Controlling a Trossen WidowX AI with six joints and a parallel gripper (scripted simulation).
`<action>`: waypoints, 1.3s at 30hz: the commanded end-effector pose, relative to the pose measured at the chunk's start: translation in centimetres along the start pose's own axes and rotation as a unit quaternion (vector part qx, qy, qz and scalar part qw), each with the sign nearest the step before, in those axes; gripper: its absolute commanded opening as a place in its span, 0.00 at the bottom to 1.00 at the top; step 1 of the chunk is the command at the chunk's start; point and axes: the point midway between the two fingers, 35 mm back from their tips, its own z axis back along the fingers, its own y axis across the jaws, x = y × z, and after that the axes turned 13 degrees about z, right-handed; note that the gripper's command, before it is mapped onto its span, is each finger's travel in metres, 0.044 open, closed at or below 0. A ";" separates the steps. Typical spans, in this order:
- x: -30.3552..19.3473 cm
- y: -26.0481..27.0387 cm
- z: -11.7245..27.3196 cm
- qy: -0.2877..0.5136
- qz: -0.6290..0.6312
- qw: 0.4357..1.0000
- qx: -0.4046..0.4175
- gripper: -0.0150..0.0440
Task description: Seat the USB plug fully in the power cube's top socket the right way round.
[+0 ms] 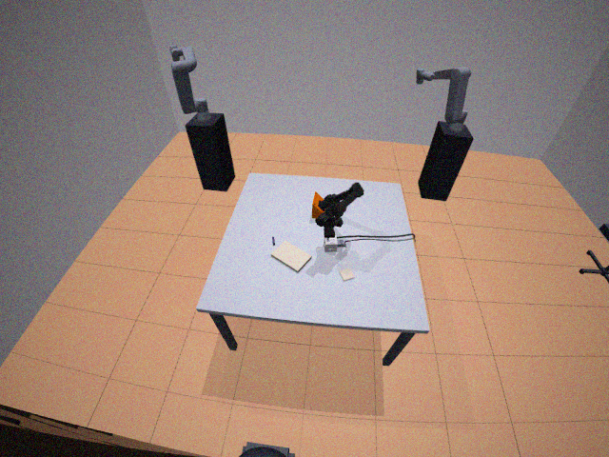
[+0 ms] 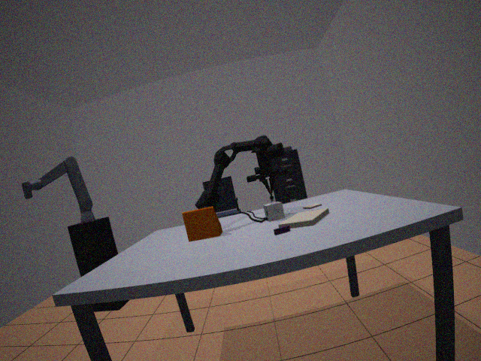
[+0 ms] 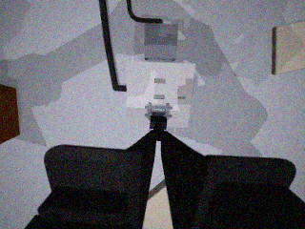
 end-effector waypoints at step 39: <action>0.0 0.0 0.8 0.000 -0.303 0.953 0.000 0.25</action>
